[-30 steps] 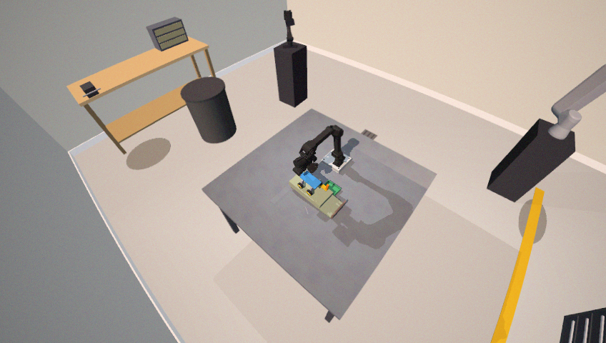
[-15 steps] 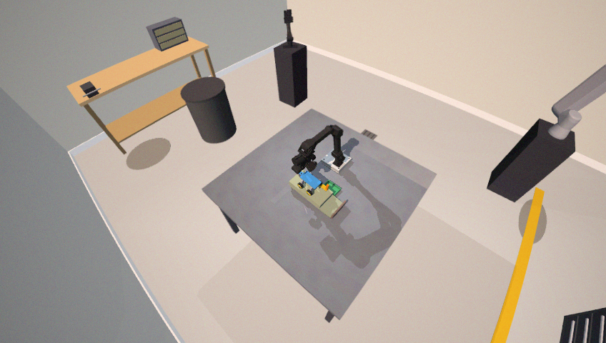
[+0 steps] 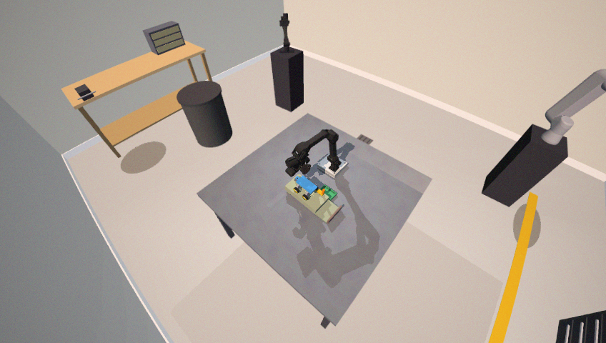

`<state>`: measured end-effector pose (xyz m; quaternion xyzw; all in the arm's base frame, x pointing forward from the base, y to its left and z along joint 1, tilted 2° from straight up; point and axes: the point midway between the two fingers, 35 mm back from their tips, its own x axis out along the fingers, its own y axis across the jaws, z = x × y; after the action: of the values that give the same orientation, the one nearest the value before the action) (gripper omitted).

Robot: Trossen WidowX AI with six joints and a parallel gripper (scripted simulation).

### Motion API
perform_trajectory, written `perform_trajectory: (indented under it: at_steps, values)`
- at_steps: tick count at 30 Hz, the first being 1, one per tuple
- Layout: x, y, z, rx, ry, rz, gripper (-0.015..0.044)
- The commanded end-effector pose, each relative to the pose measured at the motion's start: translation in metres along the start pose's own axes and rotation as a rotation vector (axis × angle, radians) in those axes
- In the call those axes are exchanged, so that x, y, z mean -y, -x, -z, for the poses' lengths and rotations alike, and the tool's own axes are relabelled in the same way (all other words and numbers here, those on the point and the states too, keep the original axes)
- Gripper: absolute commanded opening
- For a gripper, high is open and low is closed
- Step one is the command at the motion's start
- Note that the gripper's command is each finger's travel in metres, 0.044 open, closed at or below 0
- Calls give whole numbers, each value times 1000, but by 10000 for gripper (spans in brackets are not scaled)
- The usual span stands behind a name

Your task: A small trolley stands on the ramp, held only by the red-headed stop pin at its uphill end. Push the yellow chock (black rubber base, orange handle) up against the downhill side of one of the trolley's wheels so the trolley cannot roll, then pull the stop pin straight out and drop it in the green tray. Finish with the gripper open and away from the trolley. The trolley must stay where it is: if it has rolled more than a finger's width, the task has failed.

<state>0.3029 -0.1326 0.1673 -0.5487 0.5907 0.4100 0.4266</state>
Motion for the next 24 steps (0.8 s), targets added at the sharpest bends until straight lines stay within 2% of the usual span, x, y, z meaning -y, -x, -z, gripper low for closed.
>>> perform_trajectory:
  at_steps: [1,24]
  values:
    - [-10,1,1,-5,1,5,0]
    - [-80,-1,3,-5,3,0,0]
